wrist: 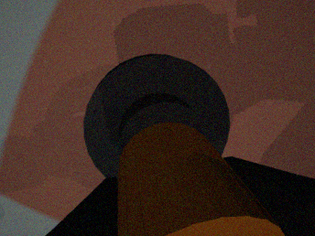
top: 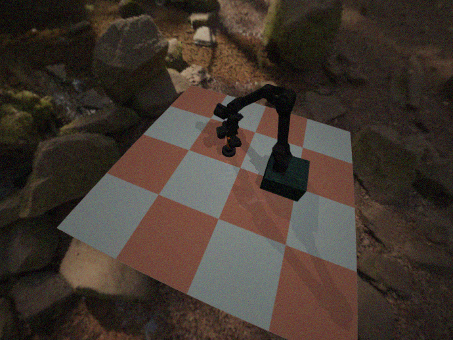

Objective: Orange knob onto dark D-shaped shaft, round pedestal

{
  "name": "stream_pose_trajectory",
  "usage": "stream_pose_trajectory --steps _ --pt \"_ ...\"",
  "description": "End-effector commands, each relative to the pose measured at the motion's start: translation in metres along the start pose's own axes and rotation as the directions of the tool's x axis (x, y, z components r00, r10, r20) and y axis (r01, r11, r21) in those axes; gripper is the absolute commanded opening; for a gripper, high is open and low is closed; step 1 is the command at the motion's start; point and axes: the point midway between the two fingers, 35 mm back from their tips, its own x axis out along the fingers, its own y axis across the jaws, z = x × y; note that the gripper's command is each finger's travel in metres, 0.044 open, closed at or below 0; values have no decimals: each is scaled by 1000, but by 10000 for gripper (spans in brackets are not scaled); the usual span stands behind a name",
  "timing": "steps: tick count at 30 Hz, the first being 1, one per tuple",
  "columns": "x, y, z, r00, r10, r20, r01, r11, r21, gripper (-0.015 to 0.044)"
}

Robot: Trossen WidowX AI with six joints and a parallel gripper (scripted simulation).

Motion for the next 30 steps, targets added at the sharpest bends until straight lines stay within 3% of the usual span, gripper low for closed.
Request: stream_pose_trajectory --steps 1,13,20,30 --pt "0 -2 2 1000 -2 6 2 1000 -4 0" --pt "-4 -3 3 1000 -2 6 2 1000 -4 0" --pt "-6 -5 5 1000 -2 6 4 979 -202 0" --pt "0 -6 6 1000 -3 6 4 977 -212 0"
